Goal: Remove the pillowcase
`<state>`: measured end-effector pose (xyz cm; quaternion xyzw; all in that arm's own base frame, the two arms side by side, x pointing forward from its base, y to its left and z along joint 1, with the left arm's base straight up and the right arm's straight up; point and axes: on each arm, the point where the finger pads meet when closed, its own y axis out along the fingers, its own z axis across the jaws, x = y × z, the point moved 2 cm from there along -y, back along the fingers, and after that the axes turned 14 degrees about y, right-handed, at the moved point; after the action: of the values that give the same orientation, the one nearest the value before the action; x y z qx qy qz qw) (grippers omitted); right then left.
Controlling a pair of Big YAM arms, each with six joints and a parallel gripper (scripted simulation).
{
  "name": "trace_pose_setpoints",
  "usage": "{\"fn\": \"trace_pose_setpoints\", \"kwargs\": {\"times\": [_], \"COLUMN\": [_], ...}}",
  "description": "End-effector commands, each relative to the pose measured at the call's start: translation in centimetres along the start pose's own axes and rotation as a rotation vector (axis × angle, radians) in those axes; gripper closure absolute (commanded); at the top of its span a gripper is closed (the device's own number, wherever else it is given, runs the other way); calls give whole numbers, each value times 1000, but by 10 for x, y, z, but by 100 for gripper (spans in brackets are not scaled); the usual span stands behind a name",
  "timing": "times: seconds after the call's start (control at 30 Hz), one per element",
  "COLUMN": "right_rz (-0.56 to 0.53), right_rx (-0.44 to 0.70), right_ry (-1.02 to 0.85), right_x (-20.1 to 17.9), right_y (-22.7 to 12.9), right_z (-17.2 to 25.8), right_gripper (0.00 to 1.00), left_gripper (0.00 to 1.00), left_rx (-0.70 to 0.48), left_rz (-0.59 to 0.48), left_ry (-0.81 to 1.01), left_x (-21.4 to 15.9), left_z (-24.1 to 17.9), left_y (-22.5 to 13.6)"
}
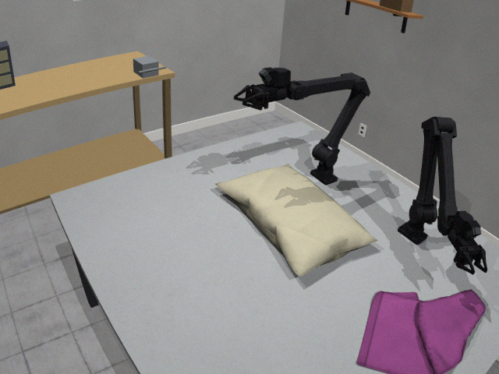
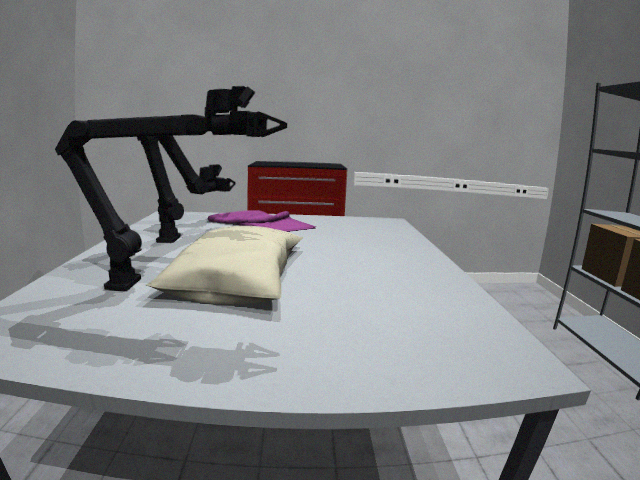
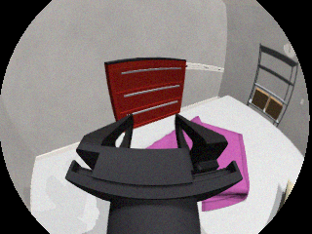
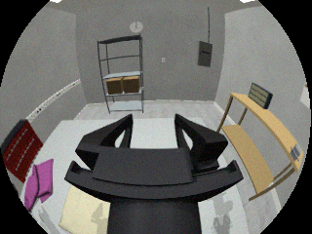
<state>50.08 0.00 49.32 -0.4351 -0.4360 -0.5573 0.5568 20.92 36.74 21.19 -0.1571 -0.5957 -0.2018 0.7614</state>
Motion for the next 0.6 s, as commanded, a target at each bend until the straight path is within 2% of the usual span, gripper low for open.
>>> {"fn": "trace_pose_setpoints", "kwargs": {"times": [0.0, 0.23, 0.3, 0.33, 0.4, 0.57], "right_rz": [-27, -23, -23, -42, -20, -31], "right_rx": [-1, -4, -4, 7, -5, -6], "right_ry": [-11, -9, -9, -5, -8, -5], "right_x": [17, 15, 15, 23, 13, 20], "right_y": [-1, -3, -3, -3, -5, -9], "right_z": [0, -2, -2, 3, -3, -3], "right_gripper": [40, 40, 40, 40, 40, 40], "left_gripper": [40, 40, 40, 40, 40, 40], "left_rx": [-36, -148, -148, -168, -213, -317], "left_rz": [-58, -109, -109, -103, -97, -163], "left_ry": [9, 5, 5, 5, -2, -4], "left_x": [31, 79, 79, 82, 91, 149], "left_z": [-13, -59, -59, -69, -89, -131], "left_y": [22, 31, 31, 34, 36, 28]}}
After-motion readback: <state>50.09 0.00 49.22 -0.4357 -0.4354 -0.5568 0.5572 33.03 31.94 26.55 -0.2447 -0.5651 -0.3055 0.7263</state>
